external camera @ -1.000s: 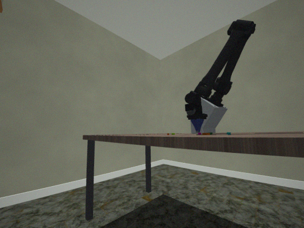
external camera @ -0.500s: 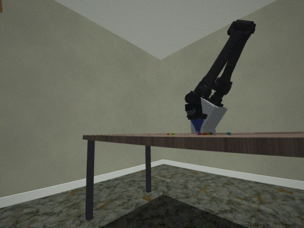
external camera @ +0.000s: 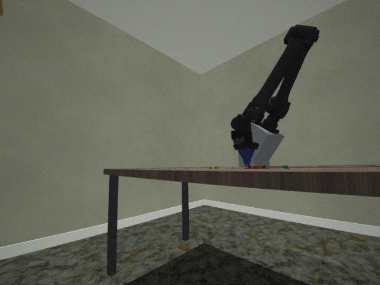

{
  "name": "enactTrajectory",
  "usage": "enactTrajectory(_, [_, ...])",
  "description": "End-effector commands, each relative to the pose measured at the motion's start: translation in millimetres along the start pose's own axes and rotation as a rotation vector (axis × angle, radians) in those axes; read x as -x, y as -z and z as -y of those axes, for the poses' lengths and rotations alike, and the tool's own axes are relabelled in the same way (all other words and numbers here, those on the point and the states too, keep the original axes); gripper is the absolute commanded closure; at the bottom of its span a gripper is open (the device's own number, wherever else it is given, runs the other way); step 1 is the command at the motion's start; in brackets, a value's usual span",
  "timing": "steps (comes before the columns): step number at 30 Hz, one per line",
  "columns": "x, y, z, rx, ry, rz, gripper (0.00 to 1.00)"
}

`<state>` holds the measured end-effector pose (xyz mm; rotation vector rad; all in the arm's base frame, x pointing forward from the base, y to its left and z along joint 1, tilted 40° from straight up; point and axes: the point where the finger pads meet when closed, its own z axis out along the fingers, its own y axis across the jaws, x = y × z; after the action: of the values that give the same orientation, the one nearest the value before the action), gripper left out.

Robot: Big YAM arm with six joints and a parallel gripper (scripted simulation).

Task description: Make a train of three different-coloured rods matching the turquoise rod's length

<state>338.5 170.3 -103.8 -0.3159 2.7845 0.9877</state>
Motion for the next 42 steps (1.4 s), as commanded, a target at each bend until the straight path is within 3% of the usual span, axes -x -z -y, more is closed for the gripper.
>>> enactTrajectory(1, [1.6, -6.6, -2.1, 0.000, 0.003, -0.001, 0.96])
enactTrajectory(42, [0.1, -11.2, -3.4, 0.001, 0.000, -0.005, 0.96])
